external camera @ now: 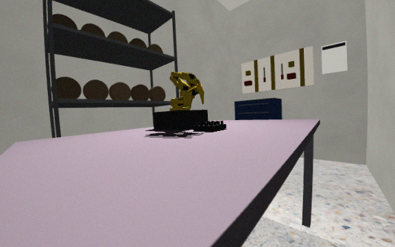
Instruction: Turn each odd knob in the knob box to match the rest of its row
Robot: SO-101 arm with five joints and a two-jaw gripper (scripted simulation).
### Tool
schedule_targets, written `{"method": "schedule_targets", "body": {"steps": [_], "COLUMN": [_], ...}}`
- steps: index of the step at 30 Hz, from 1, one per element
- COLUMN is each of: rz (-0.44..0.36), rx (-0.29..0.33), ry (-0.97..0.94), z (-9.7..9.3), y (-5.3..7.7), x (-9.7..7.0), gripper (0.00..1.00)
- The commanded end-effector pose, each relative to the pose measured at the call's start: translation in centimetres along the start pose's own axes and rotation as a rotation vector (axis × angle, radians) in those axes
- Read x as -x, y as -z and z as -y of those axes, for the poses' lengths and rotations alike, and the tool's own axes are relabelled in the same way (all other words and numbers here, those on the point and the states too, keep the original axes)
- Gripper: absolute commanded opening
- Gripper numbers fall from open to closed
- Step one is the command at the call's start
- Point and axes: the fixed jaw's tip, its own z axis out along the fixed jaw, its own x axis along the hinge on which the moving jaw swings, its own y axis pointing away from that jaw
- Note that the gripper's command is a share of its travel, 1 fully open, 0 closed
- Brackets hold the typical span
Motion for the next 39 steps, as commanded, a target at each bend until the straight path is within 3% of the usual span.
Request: {"method": "schedule_targets", "body": {"steps": [1, 9, 19, 34, 39], "rz": [-0.006, -0.006, -0.009, -0.016, -0.017], "rx": [-0.007, -0.007, -0.004, 0.007, 0.009], "ry": [0.0, 0.032, 0.229, 0.862, 0.958], "z": [0.4, 0.4, 0.4, 0.5, 0.5], "y": [0.2, 0.2, 0.2, 0.2, 0.2], "x": [-0.3, -0.3, -0.6, -1.3, -1.4], "gripper": [0.4, 0.4, 0.4, 0.4, 0.4]}}
